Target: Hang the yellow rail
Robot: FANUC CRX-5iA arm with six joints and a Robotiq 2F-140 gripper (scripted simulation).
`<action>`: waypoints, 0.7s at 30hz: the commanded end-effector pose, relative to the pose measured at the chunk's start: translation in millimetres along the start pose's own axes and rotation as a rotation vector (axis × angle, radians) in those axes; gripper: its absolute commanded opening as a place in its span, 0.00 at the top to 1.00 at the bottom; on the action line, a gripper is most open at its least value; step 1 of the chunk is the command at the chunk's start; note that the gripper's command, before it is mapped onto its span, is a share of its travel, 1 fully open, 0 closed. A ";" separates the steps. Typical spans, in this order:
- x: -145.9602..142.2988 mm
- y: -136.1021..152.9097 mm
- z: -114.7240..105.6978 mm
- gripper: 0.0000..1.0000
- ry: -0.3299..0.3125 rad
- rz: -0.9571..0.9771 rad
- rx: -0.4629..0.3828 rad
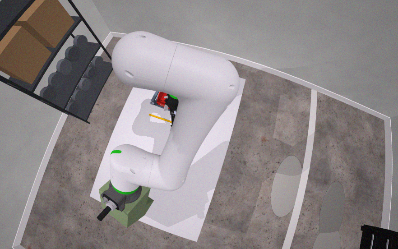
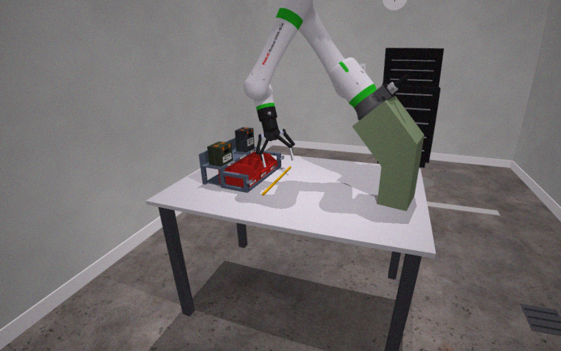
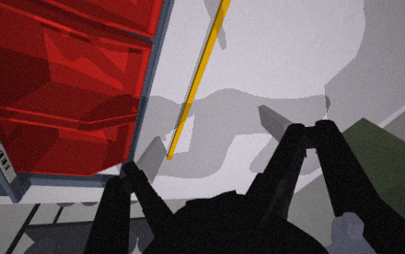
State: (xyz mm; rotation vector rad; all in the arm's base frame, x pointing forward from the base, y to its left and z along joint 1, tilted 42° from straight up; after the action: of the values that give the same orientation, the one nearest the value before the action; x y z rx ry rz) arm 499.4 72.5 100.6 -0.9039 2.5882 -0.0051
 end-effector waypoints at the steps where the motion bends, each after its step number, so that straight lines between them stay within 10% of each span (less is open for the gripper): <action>1: 0.1 -0.2 0.1 0.00 0.001 0.001 0.006; 21: 0.7 -2.7 -9.8 0.00 -0.094 0.207 0.085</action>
State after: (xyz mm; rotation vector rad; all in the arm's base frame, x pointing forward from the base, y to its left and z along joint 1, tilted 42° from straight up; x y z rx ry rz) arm 497.2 68.9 108.9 -0.6407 2.5668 -0.0144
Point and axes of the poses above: the point where the finger pads meet when closed, its own z axis out along the fingers, its own x axis across the jaws, y = z × x, the point moved 2 cm from there along -z, back along the fingers, and after that the axes turned 12 degrees about z, right-handed, at the moved point
